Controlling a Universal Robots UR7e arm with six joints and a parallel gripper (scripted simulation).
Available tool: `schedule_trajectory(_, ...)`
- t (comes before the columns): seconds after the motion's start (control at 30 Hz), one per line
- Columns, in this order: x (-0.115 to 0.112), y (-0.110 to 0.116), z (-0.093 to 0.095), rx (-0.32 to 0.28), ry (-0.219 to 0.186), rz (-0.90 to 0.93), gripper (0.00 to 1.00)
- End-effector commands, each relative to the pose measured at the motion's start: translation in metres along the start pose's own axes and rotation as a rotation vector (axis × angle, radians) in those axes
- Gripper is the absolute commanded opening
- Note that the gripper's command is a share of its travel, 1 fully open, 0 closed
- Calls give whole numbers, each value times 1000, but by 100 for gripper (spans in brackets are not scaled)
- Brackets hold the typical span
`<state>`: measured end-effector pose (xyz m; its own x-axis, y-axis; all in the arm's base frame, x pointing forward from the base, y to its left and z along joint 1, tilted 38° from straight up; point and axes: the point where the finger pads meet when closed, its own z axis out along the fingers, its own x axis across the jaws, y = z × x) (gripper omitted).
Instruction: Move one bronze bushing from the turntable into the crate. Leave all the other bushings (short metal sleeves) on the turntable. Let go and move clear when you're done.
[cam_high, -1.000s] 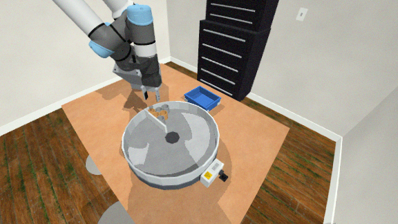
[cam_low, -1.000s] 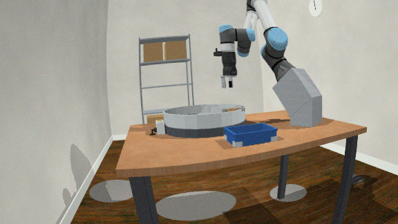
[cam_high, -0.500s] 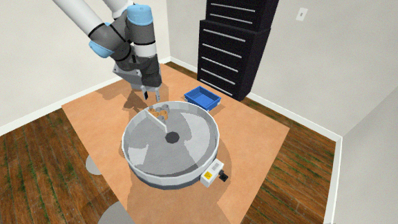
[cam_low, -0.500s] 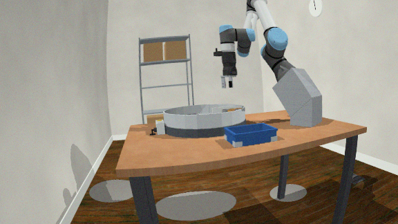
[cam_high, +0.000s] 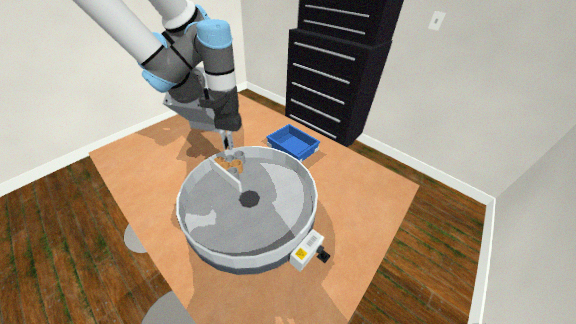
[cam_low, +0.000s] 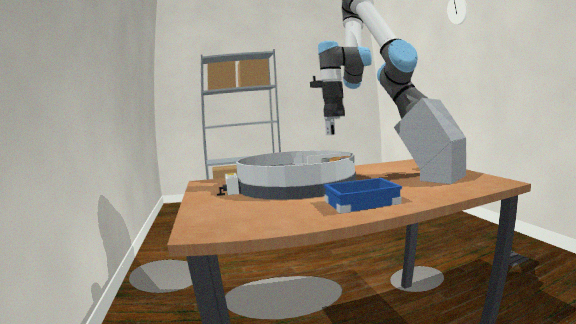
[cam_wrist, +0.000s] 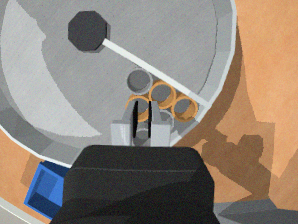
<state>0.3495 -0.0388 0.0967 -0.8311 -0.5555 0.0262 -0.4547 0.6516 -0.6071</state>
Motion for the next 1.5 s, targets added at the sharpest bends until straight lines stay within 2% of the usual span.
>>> schedule_trajectory(0.0,-3,1,3,6,-2,1,34)
schedule_trajectory(0.2,-3,1,3,6,-2,1,34)
schedule_trajectory(0.37,-20,19,34,6,-2,1,34)
schedule_trajectory(0.77,-20,19,34,6,-2,1,34)
schedule_trajectory(0.8,-20,19,34,5,-2,1,48)
schedule_trajectory(1.47,-20,19,34,5,-2,1,48)
